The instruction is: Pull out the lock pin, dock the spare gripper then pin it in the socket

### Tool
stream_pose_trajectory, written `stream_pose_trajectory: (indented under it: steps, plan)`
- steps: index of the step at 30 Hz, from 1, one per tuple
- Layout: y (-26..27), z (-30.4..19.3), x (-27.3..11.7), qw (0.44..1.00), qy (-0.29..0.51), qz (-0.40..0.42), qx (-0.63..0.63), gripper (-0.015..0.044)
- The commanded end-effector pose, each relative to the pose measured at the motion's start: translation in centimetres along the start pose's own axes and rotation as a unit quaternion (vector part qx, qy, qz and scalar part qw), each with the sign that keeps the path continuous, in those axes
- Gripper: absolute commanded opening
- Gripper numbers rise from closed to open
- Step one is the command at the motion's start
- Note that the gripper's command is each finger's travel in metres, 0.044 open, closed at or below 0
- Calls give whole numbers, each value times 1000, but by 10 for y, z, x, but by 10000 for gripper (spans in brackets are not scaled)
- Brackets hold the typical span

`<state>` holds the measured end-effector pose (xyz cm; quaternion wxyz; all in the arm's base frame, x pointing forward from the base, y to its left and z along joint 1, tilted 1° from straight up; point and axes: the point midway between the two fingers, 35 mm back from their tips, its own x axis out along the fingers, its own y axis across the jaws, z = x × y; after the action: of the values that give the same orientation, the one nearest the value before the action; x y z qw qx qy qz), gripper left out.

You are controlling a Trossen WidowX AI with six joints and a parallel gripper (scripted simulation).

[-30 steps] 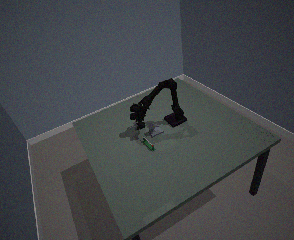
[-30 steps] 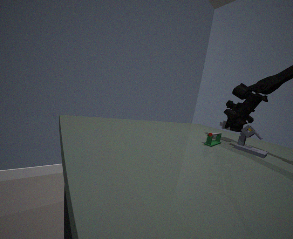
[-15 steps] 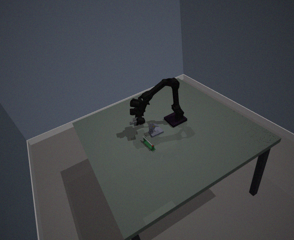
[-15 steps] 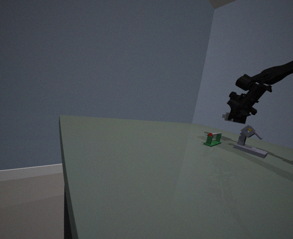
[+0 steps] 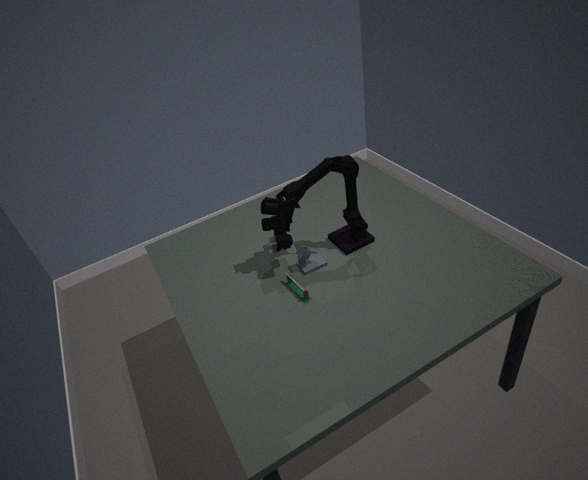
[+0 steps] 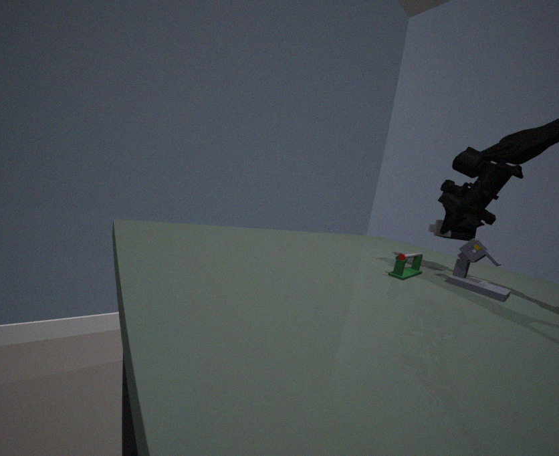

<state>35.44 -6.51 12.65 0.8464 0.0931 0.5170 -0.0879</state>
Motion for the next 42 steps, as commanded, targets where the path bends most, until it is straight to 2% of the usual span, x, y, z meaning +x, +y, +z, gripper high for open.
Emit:
stream_pose_trajectory:
  steps: [1, 23, 42]
  plan:
    - [-2, -5, -4, 1000, 9, 14, 11, 0]
    - [-14, -56, -11, 983, 112, 98, 104, 0]
    - [-13, -93, -33, 944, 184, 179, 208, 0]
